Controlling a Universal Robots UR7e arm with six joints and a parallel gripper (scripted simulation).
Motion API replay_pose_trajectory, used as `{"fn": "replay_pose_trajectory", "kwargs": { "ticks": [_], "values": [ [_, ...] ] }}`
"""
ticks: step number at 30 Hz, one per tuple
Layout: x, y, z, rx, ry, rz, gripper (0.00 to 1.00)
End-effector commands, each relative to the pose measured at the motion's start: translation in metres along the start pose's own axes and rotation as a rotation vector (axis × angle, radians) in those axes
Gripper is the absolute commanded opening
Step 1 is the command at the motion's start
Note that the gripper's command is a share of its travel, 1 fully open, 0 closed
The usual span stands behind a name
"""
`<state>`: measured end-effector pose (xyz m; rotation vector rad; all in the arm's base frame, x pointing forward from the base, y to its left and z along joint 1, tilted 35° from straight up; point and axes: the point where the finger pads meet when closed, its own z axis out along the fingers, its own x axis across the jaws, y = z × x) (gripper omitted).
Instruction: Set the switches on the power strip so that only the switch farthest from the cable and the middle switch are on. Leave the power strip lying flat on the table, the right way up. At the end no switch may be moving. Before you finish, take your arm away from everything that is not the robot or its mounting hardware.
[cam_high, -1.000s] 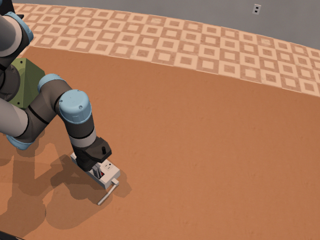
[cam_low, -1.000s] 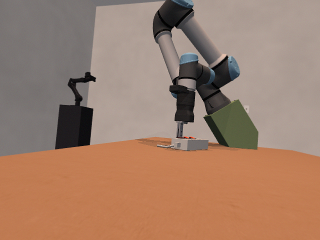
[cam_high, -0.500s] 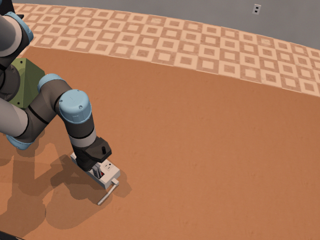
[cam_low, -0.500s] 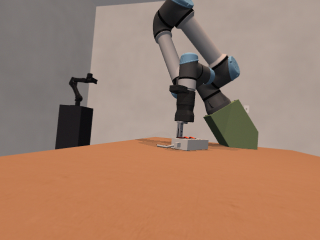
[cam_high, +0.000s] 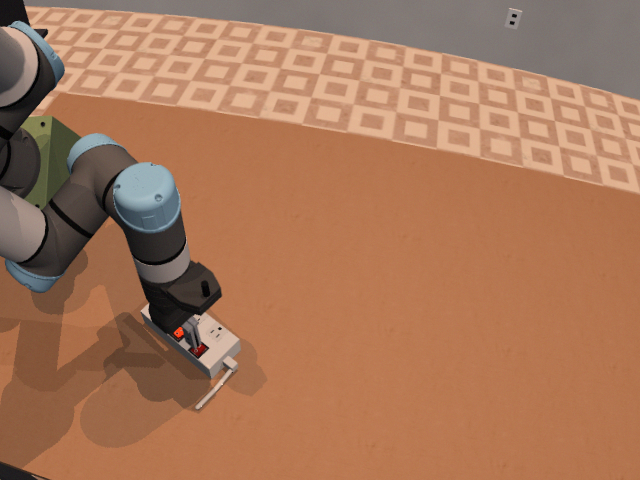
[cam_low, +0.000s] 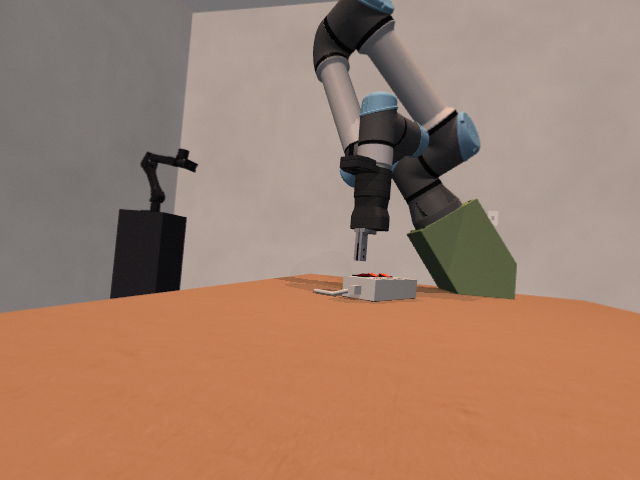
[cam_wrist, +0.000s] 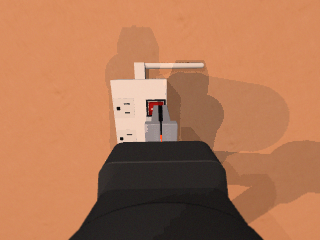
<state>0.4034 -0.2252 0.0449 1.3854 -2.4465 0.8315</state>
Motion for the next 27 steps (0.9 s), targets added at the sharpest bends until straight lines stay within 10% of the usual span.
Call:
{"fn": "replay_pose_trajectory", "kwargs": {
  "ticks": [1,22,23,27],
  "values": [
    [0.0,-0.0003,-0.009,-0.001,0.0,0.0,0.0],
    [0.0,-0.0003,-0.0104,-0.001,0.0,0.0,0.0],
    [0.0,-0.0003,-0.0105,-0.001,0.0,0.0,1.0],
    [0.0,-0.0003,-0.0118,-0.001,0.0,0.0,1.0]
  ]
}}
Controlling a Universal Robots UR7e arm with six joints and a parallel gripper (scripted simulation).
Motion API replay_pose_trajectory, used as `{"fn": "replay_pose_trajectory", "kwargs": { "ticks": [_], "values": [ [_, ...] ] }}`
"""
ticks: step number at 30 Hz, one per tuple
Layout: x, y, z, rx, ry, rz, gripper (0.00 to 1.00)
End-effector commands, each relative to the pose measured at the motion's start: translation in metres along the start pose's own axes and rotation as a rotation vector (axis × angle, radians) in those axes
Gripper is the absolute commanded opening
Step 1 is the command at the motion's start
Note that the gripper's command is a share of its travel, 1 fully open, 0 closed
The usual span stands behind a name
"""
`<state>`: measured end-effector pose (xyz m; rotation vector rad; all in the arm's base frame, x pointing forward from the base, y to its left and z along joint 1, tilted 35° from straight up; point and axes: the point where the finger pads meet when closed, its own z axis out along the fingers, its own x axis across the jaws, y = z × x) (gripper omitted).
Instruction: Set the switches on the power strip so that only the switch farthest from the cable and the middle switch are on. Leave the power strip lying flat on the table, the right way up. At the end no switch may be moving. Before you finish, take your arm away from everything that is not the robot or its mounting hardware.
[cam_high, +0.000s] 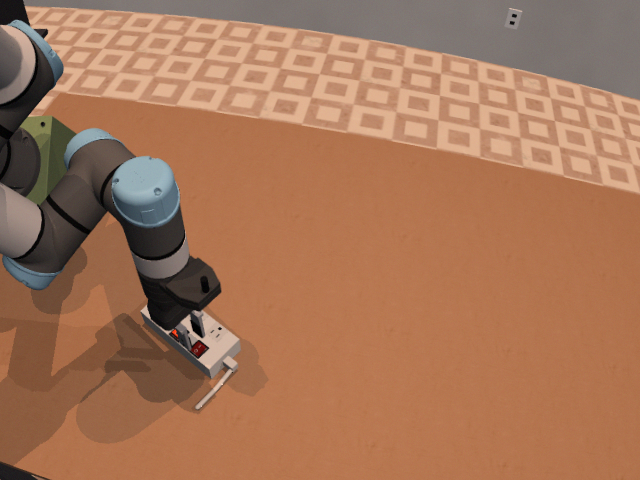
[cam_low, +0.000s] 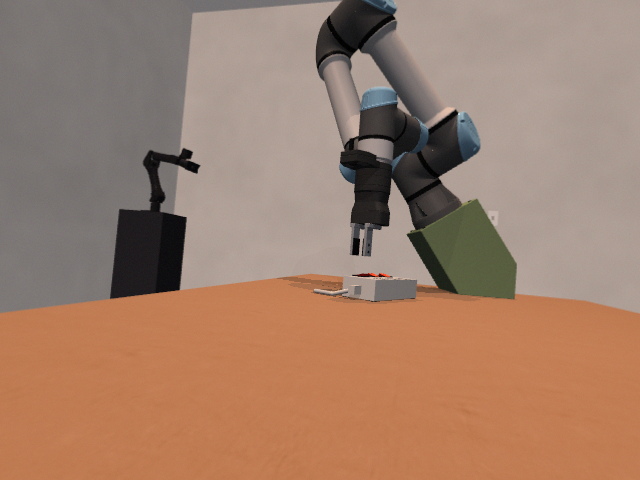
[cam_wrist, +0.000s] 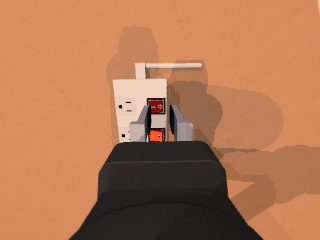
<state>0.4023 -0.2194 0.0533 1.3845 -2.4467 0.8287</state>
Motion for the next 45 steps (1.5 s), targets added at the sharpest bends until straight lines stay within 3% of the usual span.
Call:
{"fn": "replay_pose_trajectory", "kwargs": {
  "ticks": [1,9,31,45],
  "values": [
    [0.0,0.0,-0.002,0.001,0.0,0.0,1.0],
    [0.0,0.0,-0.014,0.001,0.0,0.0,1.0],
    [0.0,0.0,-0.092,0.001,0.0,0.0,1.0],
    [0.0,0.0,-0.1,0.001,0.0,0.0,1.0]
  ]
}}
